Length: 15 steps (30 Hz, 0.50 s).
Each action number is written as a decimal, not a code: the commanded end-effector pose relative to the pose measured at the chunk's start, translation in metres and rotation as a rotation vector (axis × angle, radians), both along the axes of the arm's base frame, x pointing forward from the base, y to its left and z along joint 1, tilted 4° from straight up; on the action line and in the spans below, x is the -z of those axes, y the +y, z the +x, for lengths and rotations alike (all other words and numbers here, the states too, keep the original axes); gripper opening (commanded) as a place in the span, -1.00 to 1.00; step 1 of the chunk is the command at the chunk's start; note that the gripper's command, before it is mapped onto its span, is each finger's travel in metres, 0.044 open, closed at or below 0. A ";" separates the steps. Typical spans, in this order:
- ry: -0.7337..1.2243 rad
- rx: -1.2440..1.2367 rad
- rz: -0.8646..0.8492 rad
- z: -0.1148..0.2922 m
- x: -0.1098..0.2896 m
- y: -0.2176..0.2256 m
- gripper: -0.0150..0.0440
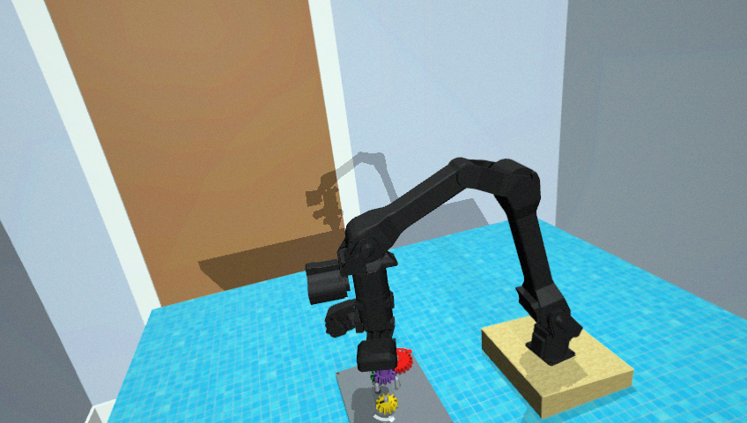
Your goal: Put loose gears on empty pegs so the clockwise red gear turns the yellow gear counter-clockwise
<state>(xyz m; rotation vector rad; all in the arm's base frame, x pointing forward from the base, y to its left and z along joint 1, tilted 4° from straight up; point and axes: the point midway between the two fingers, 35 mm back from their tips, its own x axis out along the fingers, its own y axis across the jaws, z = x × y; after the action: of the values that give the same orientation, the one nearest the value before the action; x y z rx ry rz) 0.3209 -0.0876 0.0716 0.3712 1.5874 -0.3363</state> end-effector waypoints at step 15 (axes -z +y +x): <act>-0.008 -0.013 -0.007 0.006 0.014 -0.033 -0.49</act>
<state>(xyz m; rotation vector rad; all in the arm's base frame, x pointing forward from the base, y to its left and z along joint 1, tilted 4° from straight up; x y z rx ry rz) 0.3237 -0.1177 0.0568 0.3651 1.5894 -0.3316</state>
